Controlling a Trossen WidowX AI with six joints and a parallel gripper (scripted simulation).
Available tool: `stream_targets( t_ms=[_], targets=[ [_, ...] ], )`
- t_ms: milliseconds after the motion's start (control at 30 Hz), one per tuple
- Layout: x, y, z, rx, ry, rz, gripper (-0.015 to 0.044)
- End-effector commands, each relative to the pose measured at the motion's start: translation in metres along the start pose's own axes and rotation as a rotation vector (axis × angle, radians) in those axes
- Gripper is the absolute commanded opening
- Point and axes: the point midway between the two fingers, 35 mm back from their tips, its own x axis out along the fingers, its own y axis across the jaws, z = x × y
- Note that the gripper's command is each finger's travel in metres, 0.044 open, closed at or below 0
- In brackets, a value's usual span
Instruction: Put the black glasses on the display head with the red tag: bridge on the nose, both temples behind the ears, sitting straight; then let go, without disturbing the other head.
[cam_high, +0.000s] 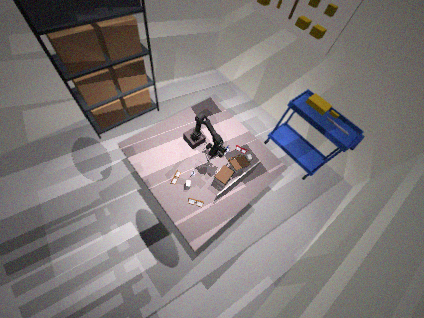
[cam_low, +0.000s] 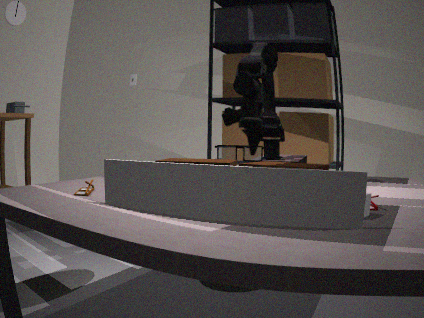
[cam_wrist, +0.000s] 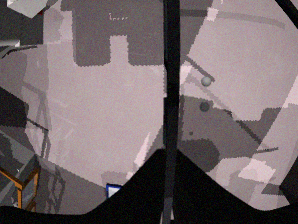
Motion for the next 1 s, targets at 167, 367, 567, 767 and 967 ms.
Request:
stream_targets(
  t_ms=[167, 367, 567, 767, 967],
  targets=[
    [-0.007, 0.005, 0.016, 0.002, 0.001, 0.000, 0.0000],
    [-0.008, 0.010, 0.047, 0.002, -0.002, -0.001, 0.0000],
    [-0.008, 0.011, 0.080, 0.002, -0.005, -0.002, 0.0000],
    [-0.009, 0.008, 0.114, 0.001, -0.008, -0.002, 0.0000],
    [-0.009, 0.001, 0.149, 0.001, -0.011, -0.002, 0.0000]
  ],
)
